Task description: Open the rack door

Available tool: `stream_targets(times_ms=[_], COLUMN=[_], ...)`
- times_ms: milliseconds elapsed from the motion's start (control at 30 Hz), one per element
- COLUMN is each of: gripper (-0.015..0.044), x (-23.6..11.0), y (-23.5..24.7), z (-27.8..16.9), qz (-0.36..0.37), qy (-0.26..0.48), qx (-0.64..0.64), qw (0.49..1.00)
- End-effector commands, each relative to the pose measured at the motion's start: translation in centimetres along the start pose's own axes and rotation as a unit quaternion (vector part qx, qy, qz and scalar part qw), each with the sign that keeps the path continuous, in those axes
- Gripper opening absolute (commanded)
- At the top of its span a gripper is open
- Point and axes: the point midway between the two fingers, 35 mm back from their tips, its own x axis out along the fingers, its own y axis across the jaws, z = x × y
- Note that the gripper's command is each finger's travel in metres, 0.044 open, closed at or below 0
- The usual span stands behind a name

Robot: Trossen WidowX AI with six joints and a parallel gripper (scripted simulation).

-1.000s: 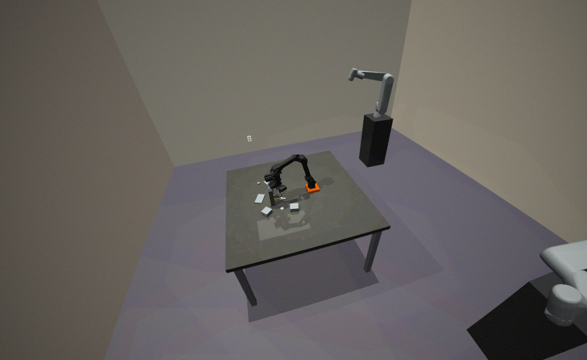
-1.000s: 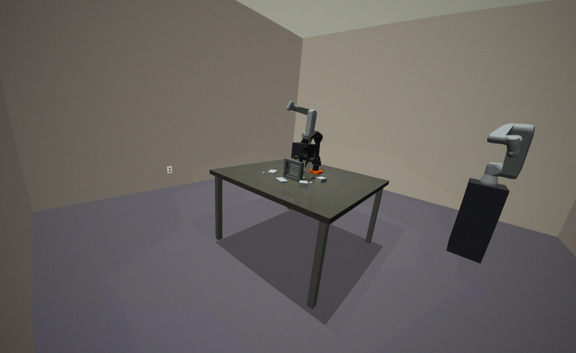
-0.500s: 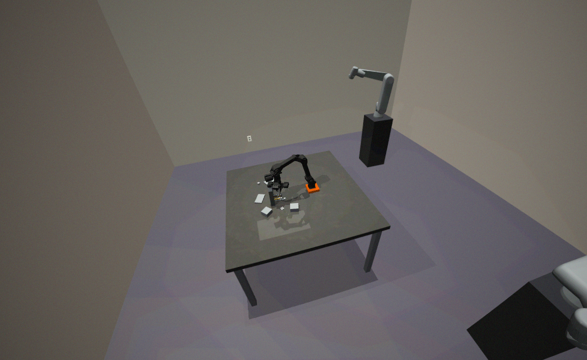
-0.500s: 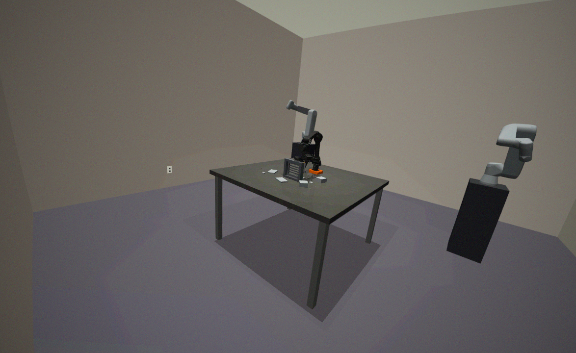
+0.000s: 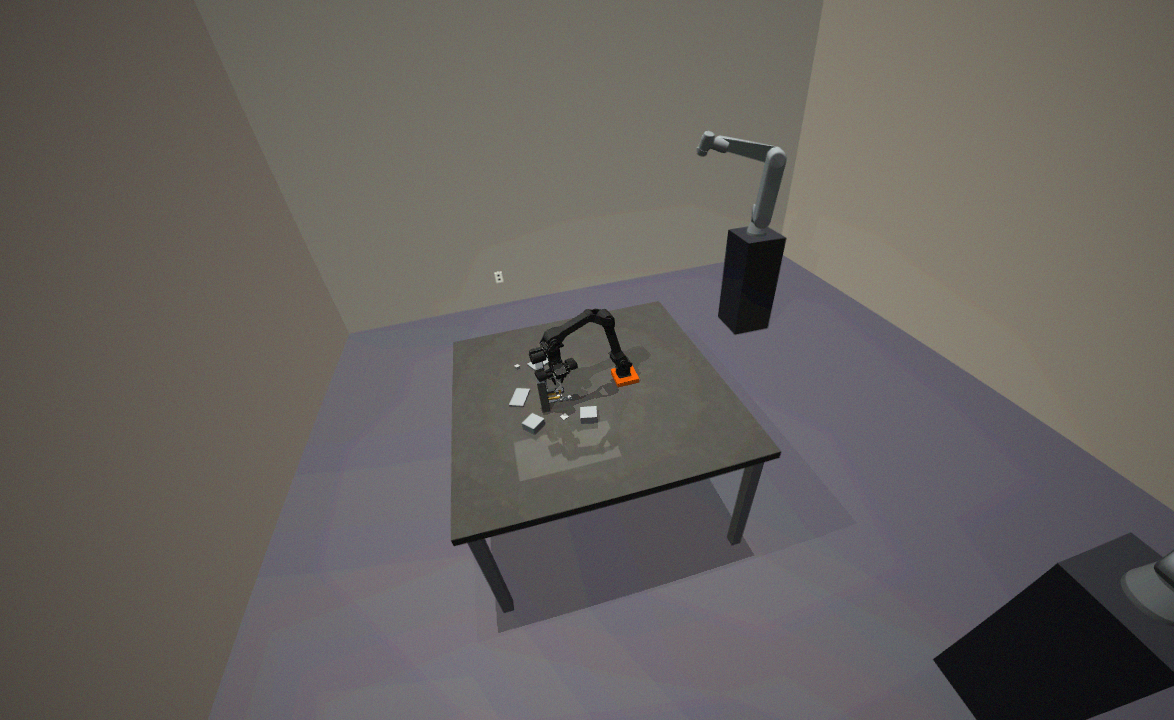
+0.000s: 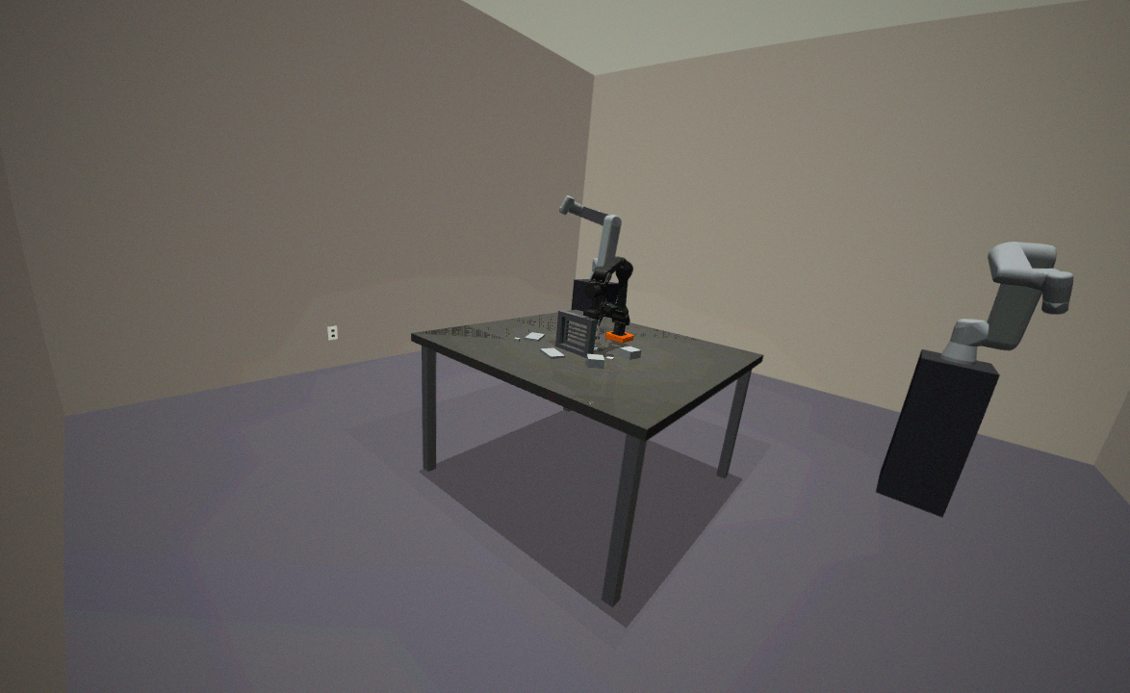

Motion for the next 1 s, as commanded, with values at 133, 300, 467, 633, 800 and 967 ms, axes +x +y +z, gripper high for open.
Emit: stream_targets(times_ms=[133,300,467,633,800,967], gripper=[0.0072,0.0204,0.0292,0.0292,0.0292,0.0292], x=[0.1,0.1,0.1,0.1,0.1,0.1], y=[0.0,0.0,0.0,0.0,0.0,0.0], z=[-0.1,-0.1,-0.1,-0.1,-0.1,-0.1], qz=[0.0,0.0,0.0,-0.001,-0.001,-0.001], qy=[0.003,0.003,0.003,0.003,0.003,0.003], qx=[-0.021,-0.021,-0.017,0.09,0.212,0.331], qw=[1.0,1.0,1.0,0.996,0.977,0.944])
